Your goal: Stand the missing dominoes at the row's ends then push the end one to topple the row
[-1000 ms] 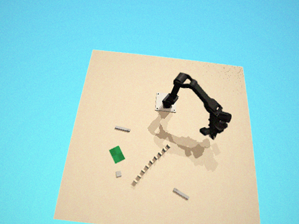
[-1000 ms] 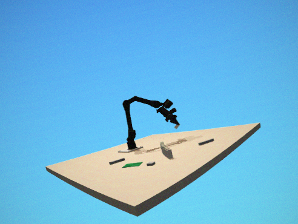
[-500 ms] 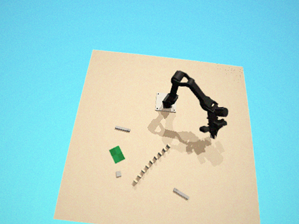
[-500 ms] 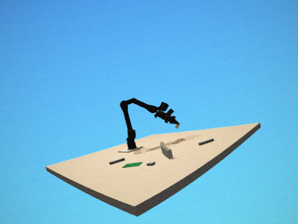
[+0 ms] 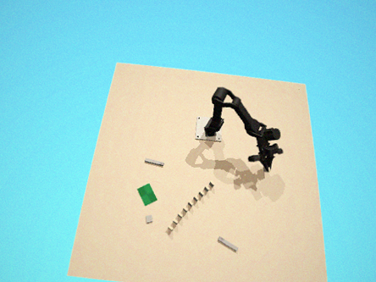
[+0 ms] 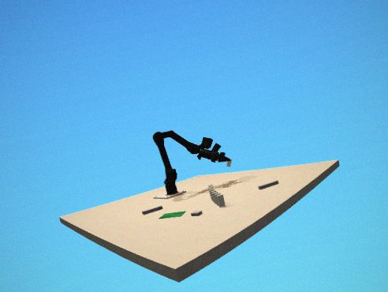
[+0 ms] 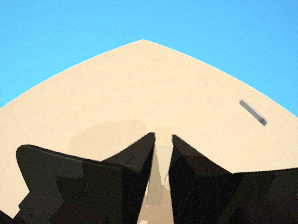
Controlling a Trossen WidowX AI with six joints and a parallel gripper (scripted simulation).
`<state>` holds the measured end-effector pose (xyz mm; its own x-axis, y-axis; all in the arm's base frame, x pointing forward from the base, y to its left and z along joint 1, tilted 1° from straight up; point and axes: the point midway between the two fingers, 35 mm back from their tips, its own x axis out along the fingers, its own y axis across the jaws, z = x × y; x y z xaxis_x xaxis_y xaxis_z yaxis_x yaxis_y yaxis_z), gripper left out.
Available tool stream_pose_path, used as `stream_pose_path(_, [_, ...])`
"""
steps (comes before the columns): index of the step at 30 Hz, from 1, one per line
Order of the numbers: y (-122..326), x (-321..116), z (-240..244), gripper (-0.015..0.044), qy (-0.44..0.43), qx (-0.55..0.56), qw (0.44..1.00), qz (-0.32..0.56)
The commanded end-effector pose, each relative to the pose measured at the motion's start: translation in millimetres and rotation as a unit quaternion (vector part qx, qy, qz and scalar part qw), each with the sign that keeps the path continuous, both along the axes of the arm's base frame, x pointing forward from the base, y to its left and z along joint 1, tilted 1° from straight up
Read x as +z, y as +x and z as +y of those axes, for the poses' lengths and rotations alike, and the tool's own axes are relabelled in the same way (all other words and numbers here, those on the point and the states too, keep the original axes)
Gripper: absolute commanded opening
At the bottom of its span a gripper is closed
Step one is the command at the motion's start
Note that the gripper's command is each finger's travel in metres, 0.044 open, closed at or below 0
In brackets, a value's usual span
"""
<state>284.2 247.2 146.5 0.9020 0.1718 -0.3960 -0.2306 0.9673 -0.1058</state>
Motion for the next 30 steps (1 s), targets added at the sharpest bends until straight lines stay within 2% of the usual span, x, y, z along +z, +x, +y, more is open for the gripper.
stream_pose_path(1, [-6, 2, -5, 0.0029, 0.008, -0.005, 1.0, -0.026])
stream_pose_path(22, [-43, 9, -45, 0.0029, 0.075, -0.046, 0.987, -0.137])
stream_pose_path(30, [-48, 9, -52, 0.0029, 0.085, -0.053, 0.984, -0.147])
